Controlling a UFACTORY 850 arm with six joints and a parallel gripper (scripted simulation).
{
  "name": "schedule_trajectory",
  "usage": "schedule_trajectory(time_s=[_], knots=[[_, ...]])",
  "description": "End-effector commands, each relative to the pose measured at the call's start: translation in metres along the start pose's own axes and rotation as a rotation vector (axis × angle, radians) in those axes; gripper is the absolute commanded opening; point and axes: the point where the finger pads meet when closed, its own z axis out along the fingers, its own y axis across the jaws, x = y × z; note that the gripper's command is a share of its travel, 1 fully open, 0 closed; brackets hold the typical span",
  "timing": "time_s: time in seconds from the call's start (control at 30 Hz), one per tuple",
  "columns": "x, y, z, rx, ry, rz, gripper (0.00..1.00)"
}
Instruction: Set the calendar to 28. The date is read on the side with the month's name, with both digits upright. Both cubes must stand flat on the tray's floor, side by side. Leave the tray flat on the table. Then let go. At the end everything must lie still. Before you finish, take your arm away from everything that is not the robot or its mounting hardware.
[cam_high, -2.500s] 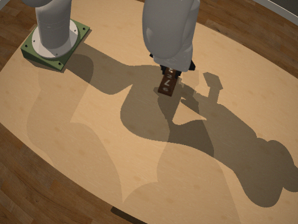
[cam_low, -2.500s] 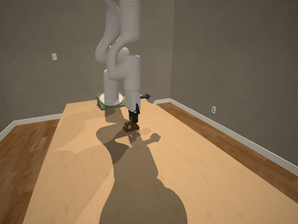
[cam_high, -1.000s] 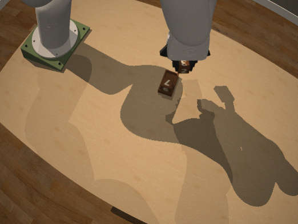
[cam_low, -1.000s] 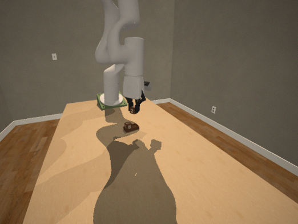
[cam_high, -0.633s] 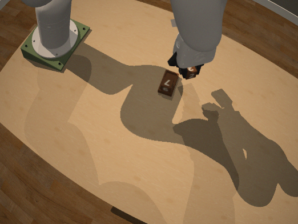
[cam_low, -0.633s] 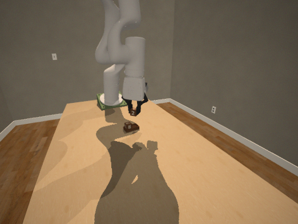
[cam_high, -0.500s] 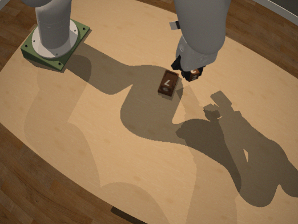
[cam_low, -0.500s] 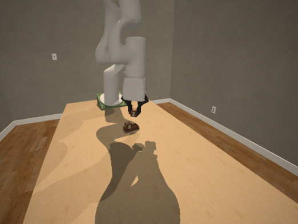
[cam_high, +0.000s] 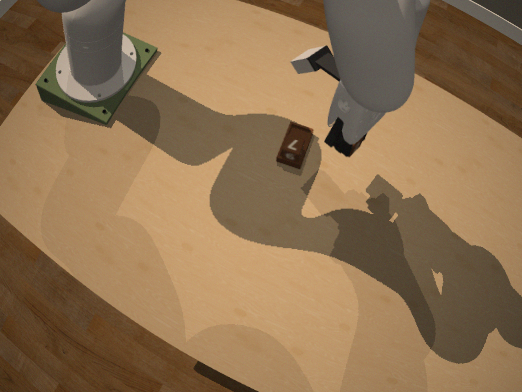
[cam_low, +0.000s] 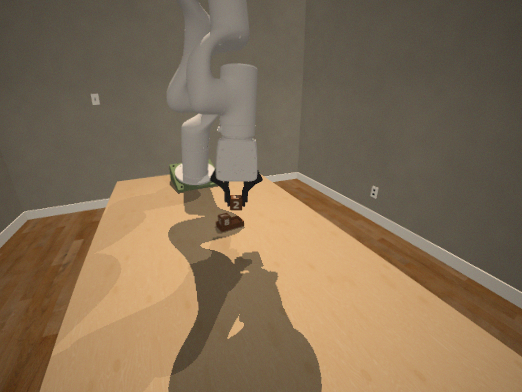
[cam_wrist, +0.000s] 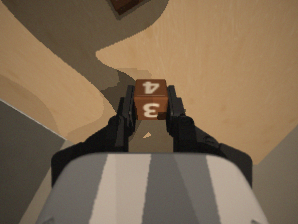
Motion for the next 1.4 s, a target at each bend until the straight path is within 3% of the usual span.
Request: schedule_trajectory(time_s=[0.0, 0.33, 0.93, 1.37], knots=[[-0.013, 0.0, 0.002, -0.049, 0.029, -0.164, 0.29], [-0.025, 0.0, 0.003, -0.052, 0.025, -0.31, 0.29], [-0.025, 0.0, 0.005, -0.053, 0.025, -0.317, 0.29], [-0.024, 0.001, 0.043, -0.053, 0.025, -0.317, 0.29]])
